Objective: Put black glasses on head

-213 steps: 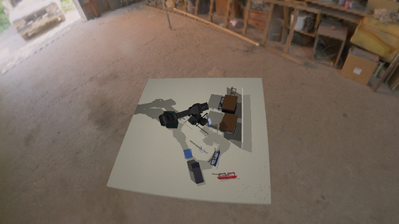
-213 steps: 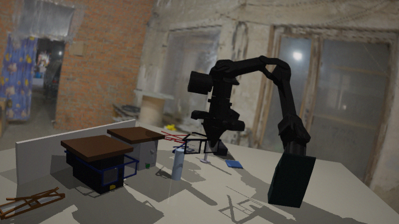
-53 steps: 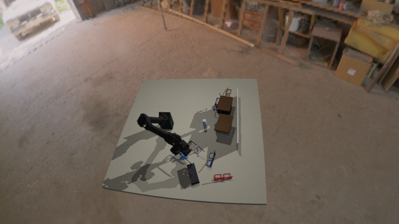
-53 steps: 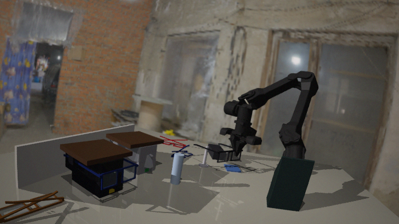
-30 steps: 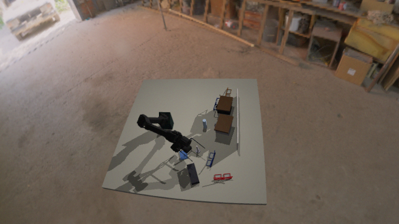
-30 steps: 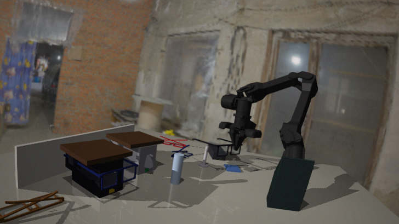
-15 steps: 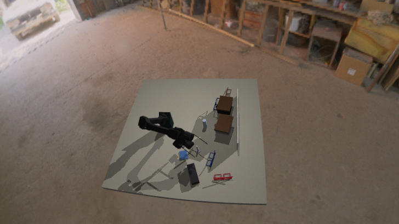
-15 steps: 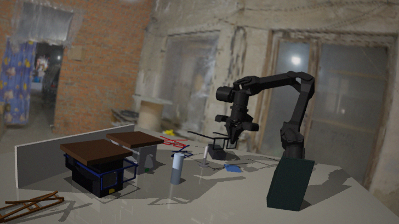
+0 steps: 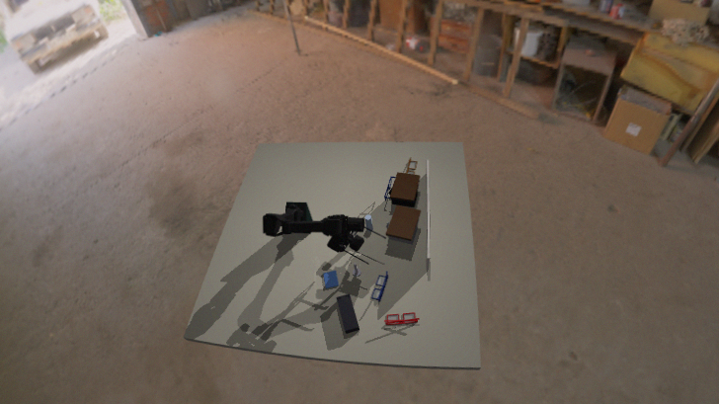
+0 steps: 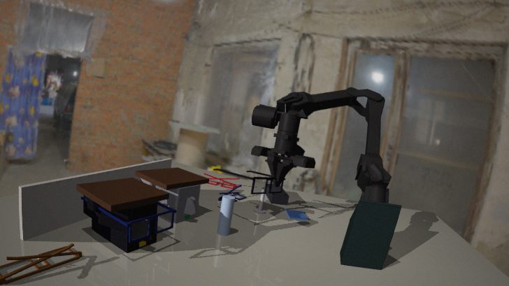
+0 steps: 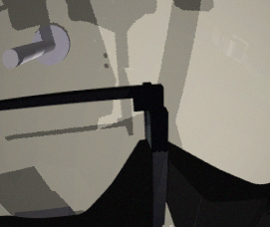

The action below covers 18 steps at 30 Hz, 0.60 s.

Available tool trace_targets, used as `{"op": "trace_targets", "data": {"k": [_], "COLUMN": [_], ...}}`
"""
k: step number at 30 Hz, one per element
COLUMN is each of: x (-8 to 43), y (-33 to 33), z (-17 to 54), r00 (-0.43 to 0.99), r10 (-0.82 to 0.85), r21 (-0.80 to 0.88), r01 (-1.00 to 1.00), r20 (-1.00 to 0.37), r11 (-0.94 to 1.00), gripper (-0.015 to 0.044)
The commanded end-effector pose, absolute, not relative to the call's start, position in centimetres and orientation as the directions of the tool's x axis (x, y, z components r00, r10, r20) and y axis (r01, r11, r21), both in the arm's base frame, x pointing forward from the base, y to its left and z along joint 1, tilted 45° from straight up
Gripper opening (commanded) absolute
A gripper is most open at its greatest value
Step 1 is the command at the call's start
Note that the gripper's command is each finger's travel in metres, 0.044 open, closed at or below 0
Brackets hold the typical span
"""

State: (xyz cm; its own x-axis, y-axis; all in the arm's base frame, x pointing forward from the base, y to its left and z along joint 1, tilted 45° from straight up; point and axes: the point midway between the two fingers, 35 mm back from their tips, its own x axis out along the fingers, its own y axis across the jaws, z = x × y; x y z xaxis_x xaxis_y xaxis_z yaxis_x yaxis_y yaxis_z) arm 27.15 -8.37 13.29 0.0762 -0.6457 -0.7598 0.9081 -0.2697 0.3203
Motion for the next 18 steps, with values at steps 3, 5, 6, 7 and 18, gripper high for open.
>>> {"op": "trace_targets", "data": {"k": [3,5,6,7,18], "x": [27.8,28.0,28.0,28.1,27.5], "y": [-5.6,-4.6,-4.1,-3.6,1.5], "z": [10.7,9.9,9.5,9.1,4.6], "r00": [0.066,0.064,0.063,0.062,0.061], "r10": [-0.641,-0.642,-0.643,-0.644,-0.669], "r21": [0.283,0.272,0.267,0.262,0.212], "r01": [0.928,0.934,0.937,0.94,0.966], "r20": [-0.765,-0.764,-0.763,-0.763,-0.741], "r11": [-0.243,-0.231,-0.225,-0.219,-0.146], "gripper": [0.0,0.0,0.0,0.0,0.0]}}
